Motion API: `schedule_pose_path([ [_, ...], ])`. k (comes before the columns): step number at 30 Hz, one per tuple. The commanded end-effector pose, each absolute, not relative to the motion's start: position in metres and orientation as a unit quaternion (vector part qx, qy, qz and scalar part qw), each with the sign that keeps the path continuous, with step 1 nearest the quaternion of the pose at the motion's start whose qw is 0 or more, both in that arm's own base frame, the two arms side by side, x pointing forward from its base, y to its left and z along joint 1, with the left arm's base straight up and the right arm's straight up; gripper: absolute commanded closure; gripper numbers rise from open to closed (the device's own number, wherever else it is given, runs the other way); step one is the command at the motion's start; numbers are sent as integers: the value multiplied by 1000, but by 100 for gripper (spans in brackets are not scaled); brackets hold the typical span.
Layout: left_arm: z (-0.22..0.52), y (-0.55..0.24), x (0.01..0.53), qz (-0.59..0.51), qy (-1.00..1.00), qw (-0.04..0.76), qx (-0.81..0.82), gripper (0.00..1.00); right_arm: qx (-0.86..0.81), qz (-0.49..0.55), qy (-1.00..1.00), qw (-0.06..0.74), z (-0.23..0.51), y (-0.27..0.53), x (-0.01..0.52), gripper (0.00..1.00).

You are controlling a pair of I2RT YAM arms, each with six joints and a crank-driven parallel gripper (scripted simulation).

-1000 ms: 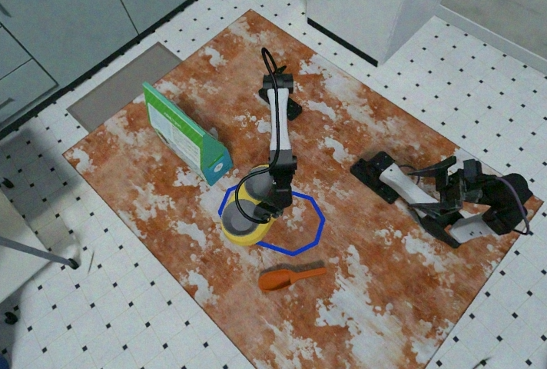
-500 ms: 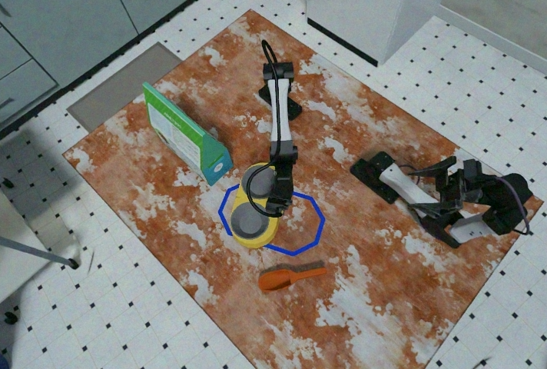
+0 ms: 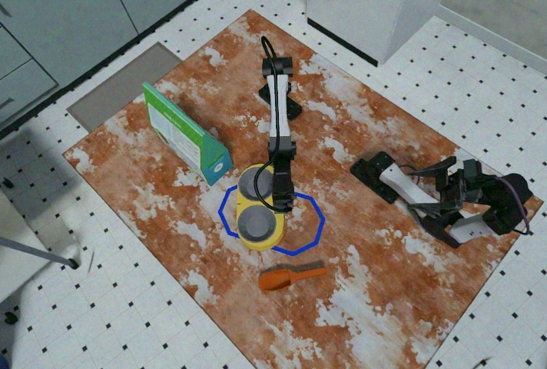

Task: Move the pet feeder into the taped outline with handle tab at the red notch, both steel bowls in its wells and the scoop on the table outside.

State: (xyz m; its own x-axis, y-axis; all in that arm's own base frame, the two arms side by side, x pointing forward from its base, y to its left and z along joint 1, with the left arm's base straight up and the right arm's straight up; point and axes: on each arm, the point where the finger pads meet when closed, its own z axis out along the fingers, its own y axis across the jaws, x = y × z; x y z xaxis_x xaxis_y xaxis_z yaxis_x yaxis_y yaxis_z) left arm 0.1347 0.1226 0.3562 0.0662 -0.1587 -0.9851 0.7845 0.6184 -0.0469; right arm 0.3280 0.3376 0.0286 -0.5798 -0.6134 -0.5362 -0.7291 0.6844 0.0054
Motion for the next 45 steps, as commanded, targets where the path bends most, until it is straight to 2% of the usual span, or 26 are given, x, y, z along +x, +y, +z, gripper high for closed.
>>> schedule_pose_path([
  [1,357,119,137,-345,593,676,270,2,-426,139,859,249,31,343,318,89],
  [26,357,119,137,-345,593,676,270,2,-594,190,753,211,28,324,294,89],
  [45,357,119,137,-345,593,676,270,2,-633,203,721,195,20,322,292,89],
])
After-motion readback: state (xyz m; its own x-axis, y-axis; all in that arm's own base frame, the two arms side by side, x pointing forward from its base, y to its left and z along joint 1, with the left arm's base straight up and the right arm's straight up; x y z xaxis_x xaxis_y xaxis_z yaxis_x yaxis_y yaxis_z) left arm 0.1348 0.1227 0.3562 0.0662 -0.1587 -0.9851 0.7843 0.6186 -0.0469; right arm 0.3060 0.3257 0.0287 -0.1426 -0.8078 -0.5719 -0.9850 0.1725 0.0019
